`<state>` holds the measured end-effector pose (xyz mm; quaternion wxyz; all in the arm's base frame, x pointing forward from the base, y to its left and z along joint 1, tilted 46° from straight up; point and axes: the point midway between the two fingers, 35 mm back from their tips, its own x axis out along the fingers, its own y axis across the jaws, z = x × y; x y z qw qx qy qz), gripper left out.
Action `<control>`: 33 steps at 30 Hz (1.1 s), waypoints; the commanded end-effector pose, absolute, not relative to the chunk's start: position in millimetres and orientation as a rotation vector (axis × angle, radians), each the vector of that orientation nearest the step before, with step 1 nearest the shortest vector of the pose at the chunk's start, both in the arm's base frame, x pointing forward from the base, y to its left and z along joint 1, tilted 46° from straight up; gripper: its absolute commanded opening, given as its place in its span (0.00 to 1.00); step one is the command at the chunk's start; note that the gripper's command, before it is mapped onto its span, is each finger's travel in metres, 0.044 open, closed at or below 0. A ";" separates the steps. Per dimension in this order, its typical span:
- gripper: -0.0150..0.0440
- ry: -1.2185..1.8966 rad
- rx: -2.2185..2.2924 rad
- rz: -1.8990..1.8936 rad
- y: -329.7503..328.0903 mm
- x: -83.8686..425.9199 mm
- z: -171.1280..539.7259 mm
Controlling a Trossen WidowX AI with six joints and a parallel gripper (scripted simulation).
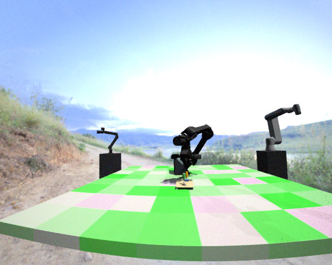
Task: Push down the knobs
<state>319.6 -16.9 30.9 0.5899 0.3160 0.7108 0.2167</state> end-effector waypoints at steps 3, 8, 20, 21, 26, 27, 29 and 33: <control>0.25 1.655 0.741 0.504 -12.1 318.6 26.8; 0.25 1.655 0.741 0.504 -13.0 318.7 27.7; 0.25 1.655 0.741 0.504 -10.8 318.4 25.6; 0.25 1.655 0.741 0.504 -10.6 318.4 25.4; 0.25 1.655 0.741 0.504 -9.7 318.2 24.5; 0.25 1.655 0.741 0.504 -9.5 318.2 24.3; 0.25 1.655 0.741 0.504 -9.1 318.1 23.9; 0.25 1.654 0.741 0.504 -8.7 318.1 23.5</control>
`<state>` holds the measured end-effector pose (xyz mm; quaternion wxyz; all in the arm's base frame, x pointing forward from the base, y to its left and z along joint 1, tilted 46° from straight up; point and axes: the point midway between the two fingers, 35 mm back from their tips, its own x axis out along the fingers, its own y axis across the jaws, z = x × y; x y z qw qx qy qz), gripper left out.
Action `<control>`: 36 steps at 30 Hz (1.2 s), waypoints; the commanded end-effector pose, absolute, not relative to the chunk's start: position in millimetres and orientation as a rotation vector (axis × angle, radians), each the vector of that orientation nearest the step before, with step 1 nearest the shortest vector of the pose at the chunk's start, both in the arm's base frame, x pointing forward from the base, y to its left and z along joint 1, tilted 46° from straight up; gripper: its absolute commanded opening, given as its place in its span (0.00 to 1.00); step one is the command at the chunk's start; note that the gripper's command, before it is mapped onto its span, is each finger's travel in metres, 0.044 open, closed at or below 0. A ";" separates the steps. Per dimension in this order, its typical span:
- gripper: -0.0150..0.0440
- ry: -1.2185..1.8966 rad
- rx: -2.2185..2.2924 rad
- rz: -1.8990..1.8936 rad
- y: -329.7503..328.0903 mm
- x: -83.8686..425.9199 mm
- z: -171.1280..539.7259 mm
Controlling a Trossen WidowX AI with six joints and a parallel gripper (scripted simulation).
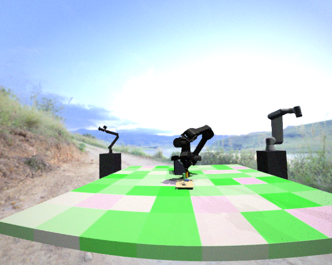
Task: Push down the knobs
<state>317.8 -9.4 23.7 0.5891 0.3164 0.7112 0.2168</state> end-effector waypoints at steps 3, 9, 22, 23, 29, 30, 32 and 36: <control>0.25 1.655 0.741 0.504 -9.2 318.2 24.0; 0.25 1.655 0.741 0.504 -9.2 318.2 24.0; 0.25 1.654 0.741 0.504 -6.7 317.8 21.5; 0.25 1.654 0.741 0.504 -6.7 317.8 21.5; 0.25 1.654 0.741 0.504 -6.7 317.8 21.5; 0.25 1.654 0.741 0.504 -6.5 317.8 21.4; 0.25 1.654 0.741 0.504 -5.7 317.6 20.6; 0.25 1.654 0.741 0.505 -4.1 317.4 19.0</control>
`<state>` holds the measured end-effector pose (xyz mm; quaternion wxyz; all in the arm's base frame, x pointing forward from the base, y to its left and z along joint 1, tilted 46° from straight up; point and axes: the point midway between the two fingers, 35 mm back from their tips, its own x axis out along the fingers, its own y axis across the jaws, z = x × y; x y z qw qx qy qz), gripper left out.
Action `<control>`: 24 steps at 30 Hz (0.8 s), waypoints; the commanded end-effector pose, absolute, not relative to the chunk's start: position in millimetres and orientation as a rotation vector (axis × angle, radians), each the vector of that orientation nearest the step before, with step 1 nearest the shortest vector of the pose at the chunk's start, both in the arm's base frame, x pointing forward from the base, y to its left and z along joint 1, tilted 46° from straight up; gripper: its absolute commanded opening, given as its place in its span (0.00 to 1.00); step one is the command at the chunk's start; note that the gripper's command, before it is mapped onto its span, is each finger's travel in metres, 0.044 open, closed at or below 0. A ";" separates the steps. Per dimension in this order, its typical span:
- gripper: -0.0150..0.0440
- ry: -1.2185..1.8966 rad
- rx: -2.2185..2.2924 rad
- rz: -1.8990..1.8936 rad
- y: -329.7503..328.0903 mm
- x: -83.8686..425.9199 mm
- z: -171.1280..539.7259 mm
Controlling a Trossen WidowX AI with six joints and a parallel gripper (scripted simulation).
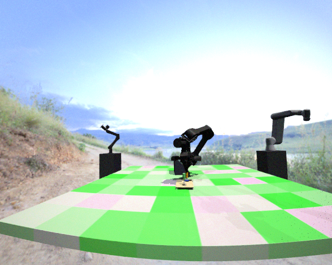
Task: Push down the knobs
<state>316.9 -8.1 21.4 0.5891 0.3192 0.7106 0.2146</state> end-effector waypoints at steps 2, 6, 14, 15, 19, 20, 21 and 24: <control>0.25 1.654 0.741 0.505 -4.1 317.4 19.0; 0.25 1.654 0.741 0.505 -4.1 317.4 19.0; 0.25 1.654 0.741 0.505 -1.7 317.1 16.7; 0.25 1.654 0.741 0.505 -1.5 317.0 16.5; 0.25 1.654 0.741 0.505 -1.5 317.0 16.5; 0.25 1.654 0.741 0.505 -1.5 317.0 16.5; 0.25 1.654 0.741 0.505 -1.5 317.0 16.5; 0.25 1.654 0.741 0.505 -1.4 317.0 16.4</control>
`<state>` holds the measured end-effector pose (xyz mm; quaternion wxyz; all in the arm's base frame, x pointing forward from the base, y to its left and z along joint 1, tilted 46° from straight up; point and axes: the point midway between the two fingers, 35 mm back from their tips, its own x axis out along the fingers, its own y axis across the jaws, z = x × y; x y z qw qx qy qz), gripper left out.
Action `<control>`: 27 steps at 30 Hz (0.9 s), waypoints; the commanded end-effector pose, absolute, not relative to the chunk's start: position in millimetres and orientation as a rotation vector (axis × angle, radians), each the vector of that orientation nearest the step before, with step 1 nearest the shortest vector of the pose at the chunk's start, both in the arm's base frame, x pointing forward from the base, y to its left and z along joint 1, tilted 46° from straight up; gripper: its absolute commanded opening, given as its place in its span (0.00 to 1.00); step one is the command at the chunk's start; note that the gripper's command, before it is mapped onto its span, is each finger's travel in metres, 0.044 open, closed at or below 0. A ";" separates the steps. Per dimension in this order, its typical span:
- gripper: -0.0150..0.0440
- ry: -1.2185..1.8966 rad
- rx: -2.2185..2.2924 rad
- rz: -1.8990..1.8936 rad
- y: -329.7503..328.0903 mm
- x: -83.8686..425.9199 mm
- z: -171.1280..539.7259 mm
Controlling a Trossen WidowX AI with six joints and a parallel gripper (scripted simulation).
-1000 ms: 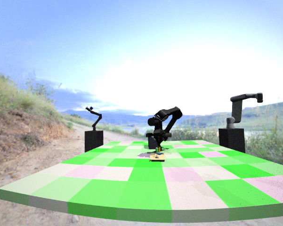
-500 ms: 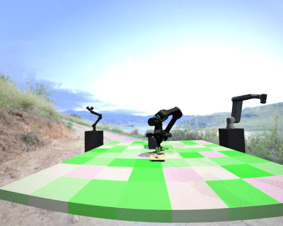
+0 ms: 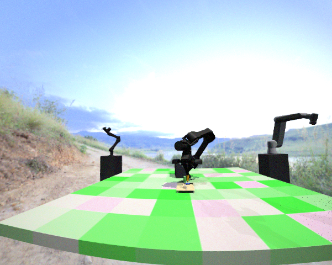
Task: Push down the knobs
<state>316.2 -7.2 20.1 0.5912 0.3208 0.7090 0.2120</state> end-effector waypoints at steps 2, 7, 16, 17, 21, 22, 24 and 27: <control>0.25 1.654 0.741 0.505 -0.6 316.9 15.6; 0.25 1.654 0.741 0.505 1.0 316.7 14.1; 0.25 1.654 0.742 0.505 1.5 316.6 13.6; 0.25 1.654 0.742 0.505 2.0 316.5 13.1; 0.25 1.654 0.742 0.505 3.6 316.3 11.6; 0.25 1.654 0.742 0.505 3.6 316.3 11.6; 0.25 1.654 0.742 0.505 3.6 316.3 11.6; 0.25 1.654 0.742 0.505 3.6 316.3 11.6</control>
